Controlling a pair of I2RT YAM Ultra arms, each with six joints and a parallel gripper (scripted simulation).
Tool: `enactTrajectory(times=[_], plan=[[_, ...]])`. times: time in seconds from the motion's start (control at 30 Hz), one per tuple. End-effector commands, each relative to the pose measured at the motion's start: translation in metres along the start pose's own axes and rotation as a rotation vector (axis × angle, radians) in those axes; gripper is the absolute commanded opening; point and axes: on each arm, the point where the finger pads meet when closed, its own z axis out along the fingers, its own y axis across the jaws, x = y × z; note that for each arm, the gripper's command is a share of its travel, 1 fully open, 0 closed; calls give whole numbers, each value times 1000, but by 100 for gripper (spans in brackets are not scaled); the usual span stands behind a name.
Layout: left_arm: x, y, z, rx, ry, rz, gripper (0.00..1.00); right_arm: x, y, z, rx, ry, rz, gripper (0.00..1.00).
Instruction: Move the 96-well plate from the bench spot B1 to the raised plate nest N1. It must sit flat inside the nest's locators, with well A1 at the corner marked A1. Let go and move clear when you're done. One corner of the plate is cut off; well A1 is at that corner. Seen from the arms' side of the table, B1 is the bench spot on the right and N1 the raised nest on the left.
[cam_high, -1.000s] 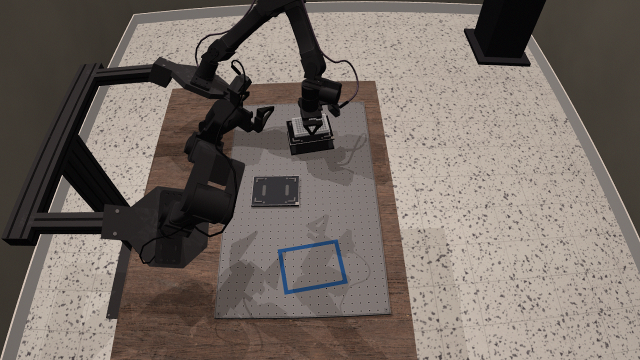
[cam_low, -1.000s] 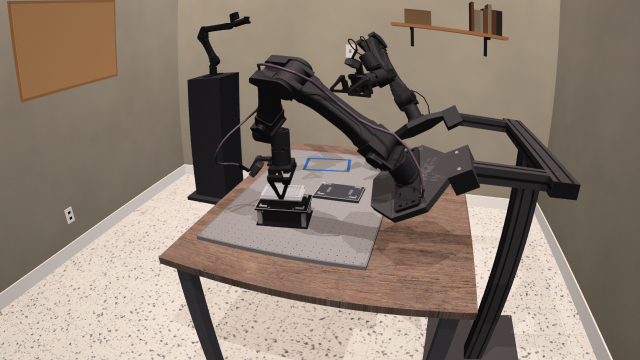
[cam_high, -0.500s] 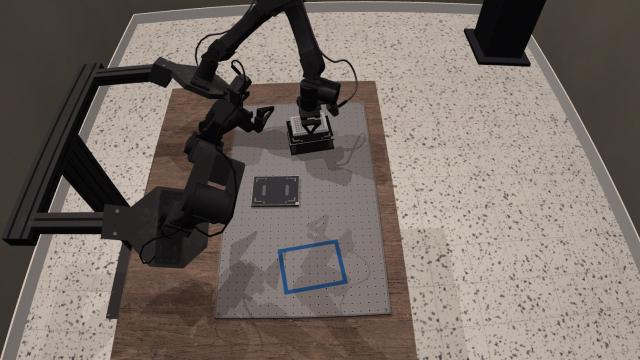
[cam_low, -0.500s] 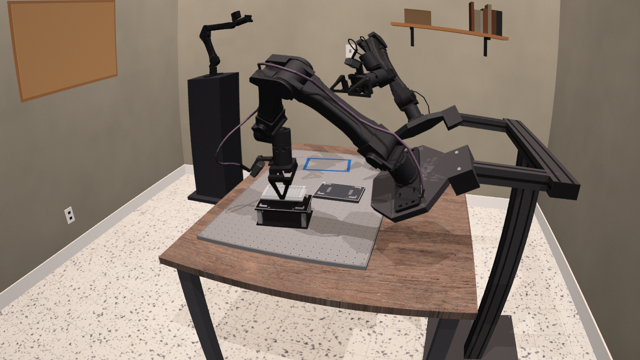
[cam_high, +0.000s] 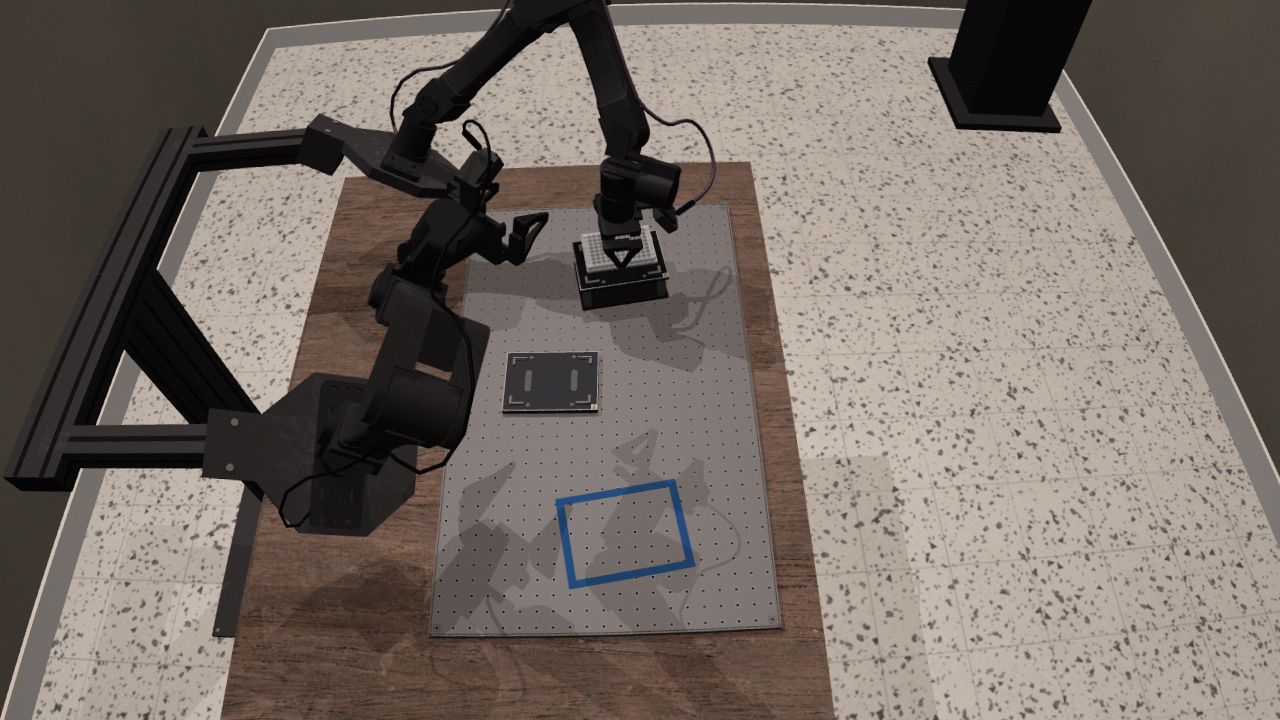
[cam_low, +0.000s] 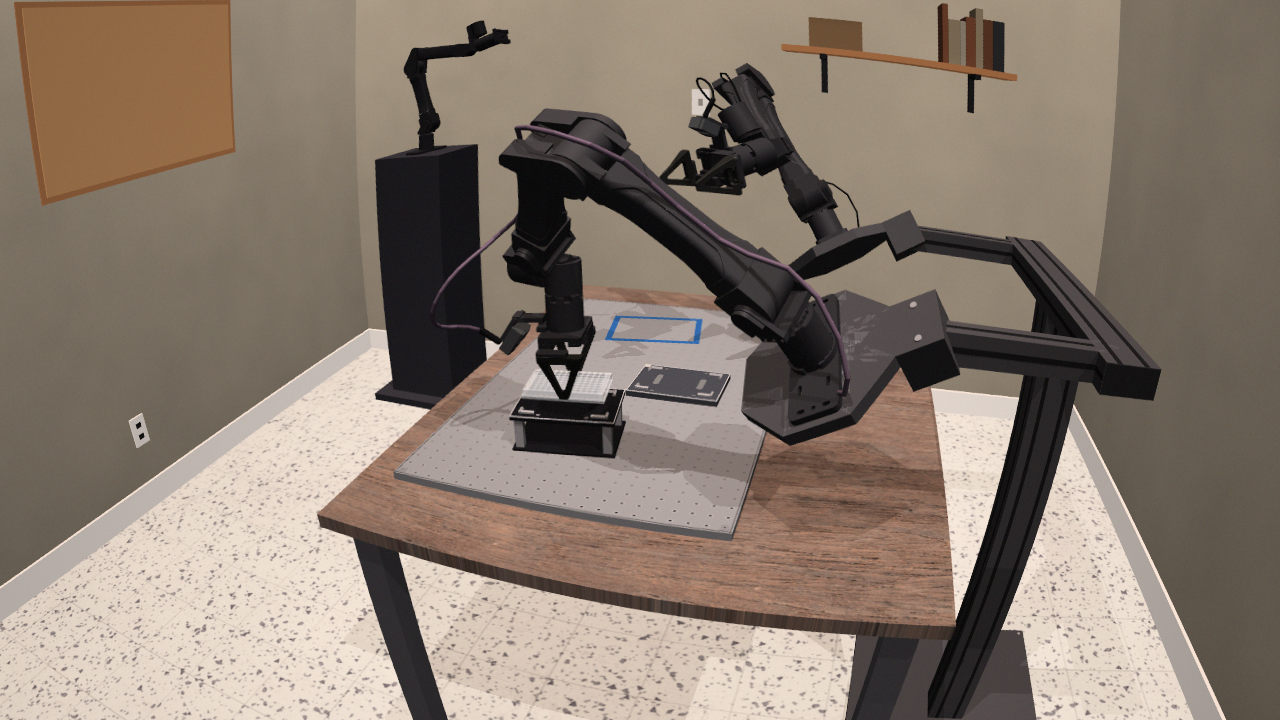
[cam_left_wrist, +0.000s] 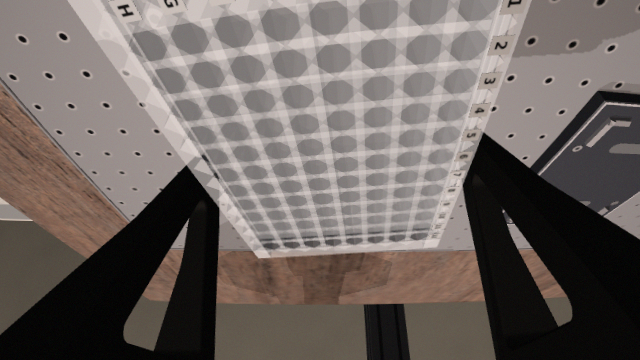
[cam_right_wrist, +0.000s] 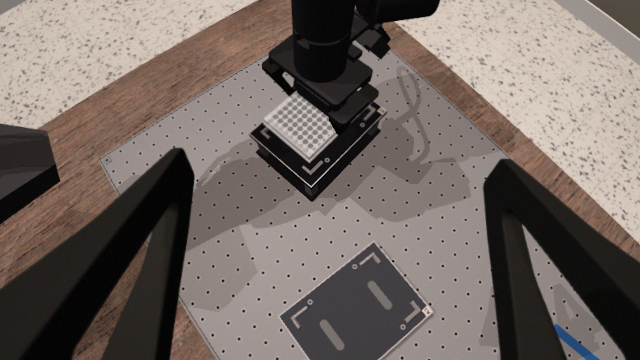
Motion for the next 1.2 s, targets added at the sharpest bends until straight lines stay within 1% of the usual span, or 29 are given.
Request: enactTrajectory(times=[0.0, 0.33, 0.87, 1.0, 1.17], plan=[[-5, -8, -5, 35, -29, 0, 81, -8, 1, -1, -2, -24, 10, 100], [-2, -4, -1, 19, -16, 1, 81, -8, 1, -1, -2, -24, 10, 100], [-8, -5, -1, 26, -16, -11, 81, -8, 1, -1, -2, -24, 10, 100], [-7, -8, 5, 34, -21, -3, 81, -8, 1, -1, -2, -24, 10, 100], [-3, -6, 20, 30, -13, 0, 81, -8, 1, -1, -2, -24, 10, 100]])
